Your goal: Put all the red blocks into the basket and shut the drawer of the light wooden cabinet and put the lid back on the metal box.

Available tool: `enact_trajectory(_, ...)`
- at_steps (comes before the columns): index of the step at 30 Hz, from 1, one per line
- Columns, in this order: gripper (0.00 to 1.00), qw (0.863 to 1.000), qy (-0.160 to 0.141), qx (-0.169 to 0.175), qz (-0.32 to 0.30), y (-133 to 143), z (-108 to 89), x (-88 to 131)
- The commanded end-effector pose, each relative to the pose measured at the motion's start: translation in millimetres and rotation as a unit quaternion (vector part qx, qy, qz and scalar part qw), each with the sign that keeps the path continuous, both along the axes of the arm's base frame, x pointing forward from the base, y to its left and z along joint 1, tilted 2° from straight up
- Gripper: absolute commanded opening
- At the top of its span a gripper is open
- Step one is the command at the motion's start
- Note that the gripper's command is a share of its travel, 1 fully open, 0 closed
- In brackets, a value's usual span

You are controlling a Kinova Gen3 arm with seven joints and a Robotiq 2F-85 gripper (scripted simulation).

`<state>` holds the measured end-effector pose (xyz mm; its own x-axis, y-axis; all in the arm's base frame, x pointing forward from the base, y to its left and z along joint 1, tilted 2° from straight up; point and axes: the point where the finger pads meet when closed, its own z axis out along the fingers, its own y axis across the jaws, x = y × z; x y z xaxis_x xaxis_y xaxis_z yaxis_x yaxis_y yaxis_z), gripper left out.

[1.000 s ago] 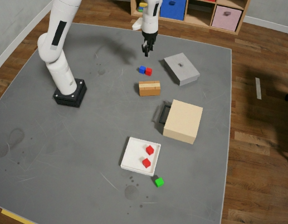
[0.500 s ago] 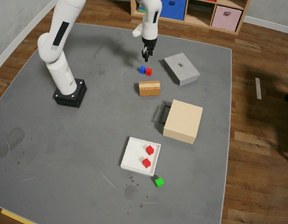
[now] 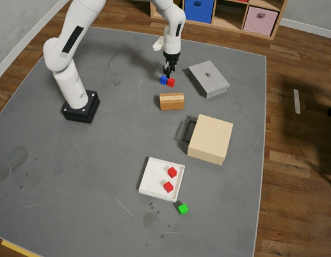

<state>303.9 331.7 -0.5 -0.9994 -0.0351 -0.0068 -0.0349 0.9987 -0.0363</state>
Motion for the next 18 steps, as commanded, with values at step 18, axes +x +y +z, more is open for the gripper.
enact_trajectory(18,0.59,1.0,-0.001,0.001,0.0,-0.1,-23.3,0.7)
